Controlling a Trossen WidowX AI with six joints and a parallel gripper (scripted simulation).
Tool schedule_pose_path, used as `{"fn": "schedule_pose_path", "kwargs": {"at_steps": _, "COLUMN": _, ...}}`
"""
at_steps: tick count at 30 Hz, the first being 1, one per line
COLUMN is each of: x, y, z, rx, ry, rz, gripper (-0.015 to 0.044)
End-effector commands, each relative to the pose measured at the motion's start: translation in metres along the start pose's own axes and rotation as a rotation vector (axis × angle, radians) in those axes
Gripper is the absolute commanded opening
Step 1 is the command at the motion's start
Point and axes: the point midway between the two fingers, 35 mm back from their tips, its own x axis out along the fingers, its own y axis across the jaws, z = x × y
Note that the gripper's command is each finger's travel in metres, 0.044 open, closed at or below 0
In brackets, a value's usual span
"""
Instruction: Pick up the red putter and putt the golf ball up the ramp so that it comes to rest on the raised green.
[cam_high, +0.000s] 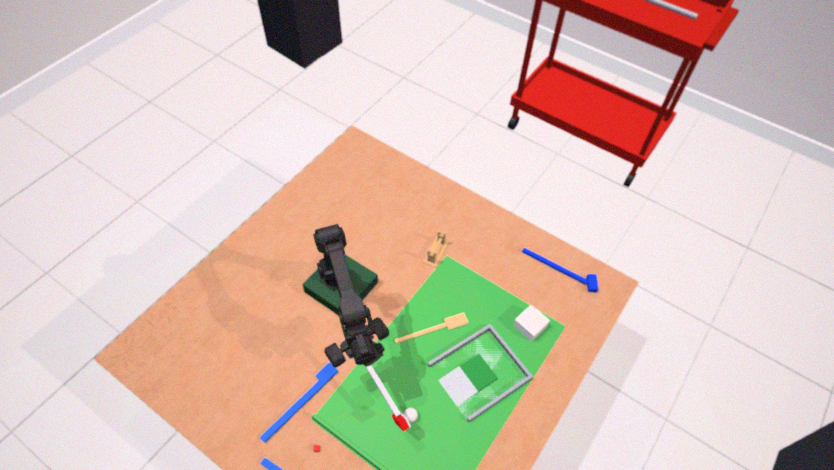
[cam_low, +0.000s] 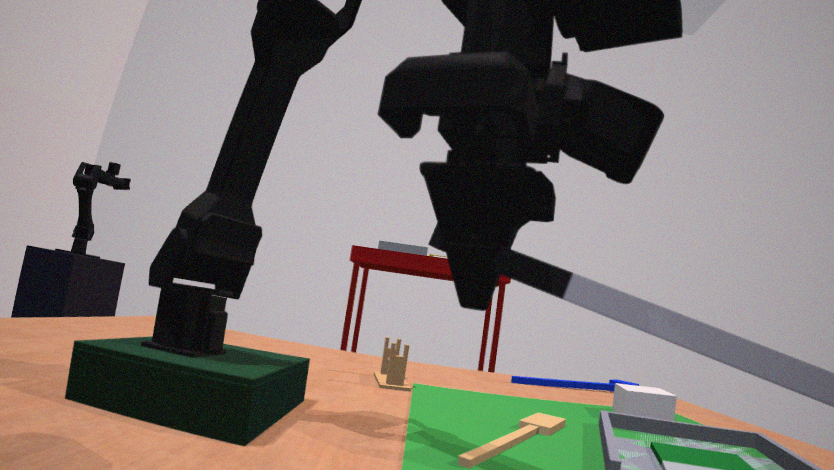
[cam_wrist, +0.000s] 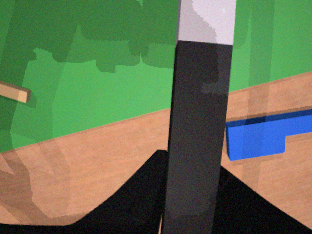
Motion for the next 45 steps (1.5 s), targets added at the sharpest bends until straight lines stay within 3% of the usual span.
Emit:
{"fn": "schedule_pose_path", "kwargs": {"at_steps": 1, "x": 0.004, "y": -0.004, "z": 0.002, "rx": 0.015, "ry": -0.009, "rz": -0.008, "gripper": 0.0}}
{"fn": "schedule_pose_path", "kwargs": {"at_steps": 10, "x": 0.036, "y": -0.004, "z": 0.002, "rx": 0.015, "ry": -0.009, "rz": -0.008, "gripper": 0.0}}
{"fn": "schedule_pose_path", "kwargs": {"at_steps": 34, "x": 0.067, "y": -0.004, "z": 0.002, "rx": 0.015, "ry": -0.009, "rz": -0.008, "gripper": 0.0}}
{"fn": "schedule_pose_path", "kwargs": {"at_steps": 45, "x": 0.063, "y": -0.004, "z": 0.003, "rx": 0.012, "ry": -0.007, "rz": -0.003, "gripper": 0.0}}
